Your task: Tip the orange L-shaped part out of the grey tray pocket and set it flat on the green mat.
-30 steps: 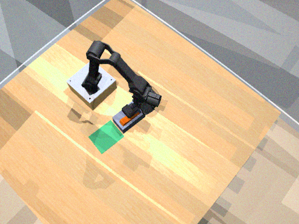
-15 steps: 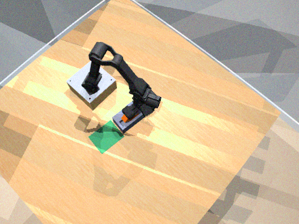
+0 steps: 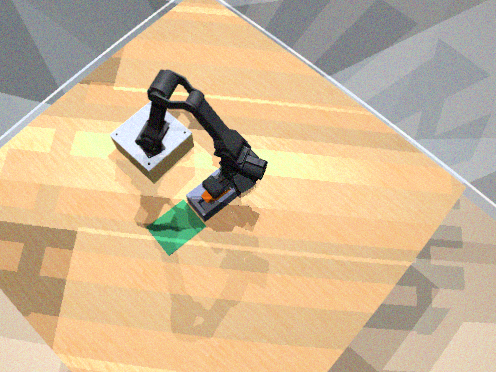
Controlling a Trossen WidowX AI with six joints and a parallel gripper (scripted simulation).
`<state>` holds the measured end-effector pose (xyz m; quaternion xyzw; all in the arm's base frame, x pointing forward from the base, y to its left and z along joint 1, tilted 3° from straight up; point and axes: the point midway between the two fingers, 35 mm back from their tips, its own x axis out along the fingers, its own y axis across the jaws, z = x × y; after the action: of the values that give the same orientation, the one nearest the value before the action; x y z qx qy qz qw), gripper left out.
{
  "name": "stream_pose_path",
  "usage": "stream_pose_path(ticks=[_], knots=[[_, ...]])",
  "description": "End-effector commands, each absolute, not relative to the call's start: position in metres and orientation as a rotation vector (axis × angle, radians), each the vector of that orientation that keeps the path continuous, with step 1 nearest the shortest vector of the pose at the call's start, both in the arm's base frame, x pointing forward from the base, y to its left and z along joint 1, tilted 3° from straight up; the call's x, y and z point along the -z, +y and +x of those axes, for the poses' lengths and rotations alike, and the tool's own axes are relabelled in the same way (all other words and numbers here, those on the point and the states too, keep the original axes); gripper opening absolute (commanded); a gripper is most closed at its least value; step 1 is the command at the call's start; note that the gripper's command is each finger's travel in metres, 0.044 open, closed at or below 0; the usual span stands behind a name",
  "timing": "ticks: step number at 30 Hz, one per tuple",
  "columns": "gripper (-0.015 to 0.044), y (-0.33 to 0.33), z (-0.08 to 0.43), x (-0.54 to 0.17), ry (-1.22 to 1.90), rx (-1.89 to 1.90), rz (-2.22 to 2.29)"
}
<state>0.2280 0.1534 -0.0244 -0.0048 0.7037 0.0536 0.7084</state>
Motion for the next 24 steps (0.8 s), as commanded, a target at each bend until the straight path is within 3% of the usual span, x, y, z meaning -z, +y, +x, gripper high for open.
stream_pose_path(ticks=[1, 16, 24], knots=[[0.018, 0.153, 0.228, 0.024, 1.563, -0.119, -0.011], [0.018, 0.162, 0.225, 0.009, 1.571, -0.11, -0.012], [0.018, 0.145, 0.226, -0.084, 1.571, -0.109, -0.013]])
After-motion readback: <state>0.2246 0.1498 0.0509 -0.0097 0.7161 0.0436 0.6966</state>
